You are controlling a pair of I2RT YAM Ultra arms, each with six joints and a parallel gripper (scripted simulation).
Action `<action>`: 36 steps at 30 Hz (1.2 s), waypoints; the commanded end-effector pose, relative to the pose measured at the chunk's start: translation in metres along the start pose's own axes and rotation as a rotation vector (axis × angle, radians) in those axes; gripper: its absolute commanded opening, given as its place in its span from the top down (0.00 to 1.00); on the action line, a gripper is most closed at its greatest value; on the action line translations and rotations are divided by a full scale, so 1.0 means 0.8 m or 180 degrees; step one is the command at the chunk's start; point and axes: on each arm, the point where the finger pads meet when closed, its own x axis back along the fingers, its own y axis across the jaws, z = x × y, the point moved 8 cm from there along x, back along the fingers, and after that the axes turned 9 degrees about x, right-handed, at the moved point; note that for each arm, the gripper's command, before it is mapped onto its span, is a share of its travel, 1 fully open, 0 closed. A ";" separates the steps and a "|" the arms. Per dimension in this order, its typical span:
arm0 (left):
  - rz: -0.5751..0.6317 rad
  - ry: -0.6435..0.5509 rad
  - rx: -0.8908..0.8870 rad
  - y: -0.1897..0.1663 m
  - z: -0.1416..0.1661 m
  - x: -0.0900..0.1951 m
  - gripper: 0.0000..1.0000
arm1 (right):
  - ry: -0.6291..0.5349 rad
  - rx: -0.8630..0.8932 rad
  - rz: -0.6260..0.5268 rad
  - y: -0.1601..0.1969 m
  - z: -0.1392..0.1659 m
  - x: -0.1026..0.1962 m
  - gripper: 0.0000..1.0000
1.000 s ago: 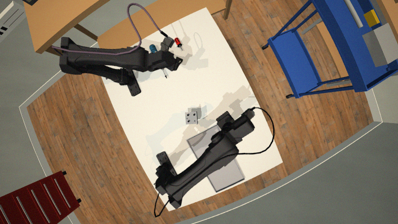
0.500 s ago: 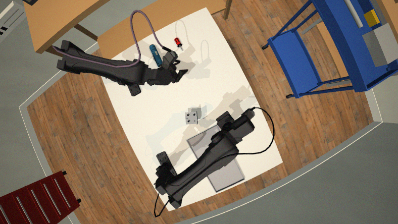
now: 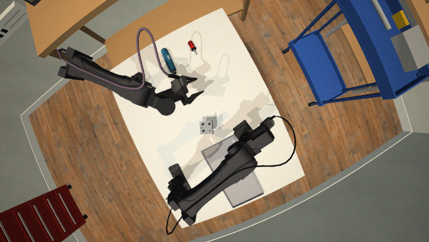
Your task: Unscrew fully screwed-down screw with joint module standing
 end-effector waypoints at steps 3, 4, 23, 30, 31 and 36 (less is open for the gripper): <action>0.0092 -0.0371 0.0096 -0.013 -0.034 0.018 0.35 | -0.0053 0.0000 0.0006 -0.001 -0.002 0.011 0.14; 0.0126 -0.0412 0.0071 -0.018 -0.034 0.024 0.35 | -0.0053 0.0000 0.0006 -0.001 -0.002 0.011 0.14; 0.0552 -0.0920 -0.0291 -0.078 -0.013 0.109 0.35 | -0.0053 0.0000 0.0006 -0.001 -0.002 0.011 0.14; 0.0772 -0.1167 -0.0315 -0.105 -0.013 0.162 0.35 | -0.0053 0.0000 0.0006 -0.001 -0.002 0.011 0.14; 0.0800 -0.1198 -0.0327 -0.108 -0.012 0.169 0.35 | -0.0053 0.0000 0.0006 -0.001 -0.002 0.011 0.14; 0.0776 -0.1201 -0.0320 -0.107 -0.014 0.167 0.35 | -0.0053 0.0000 0.0006 -0.001 -0.002 0.011 0.14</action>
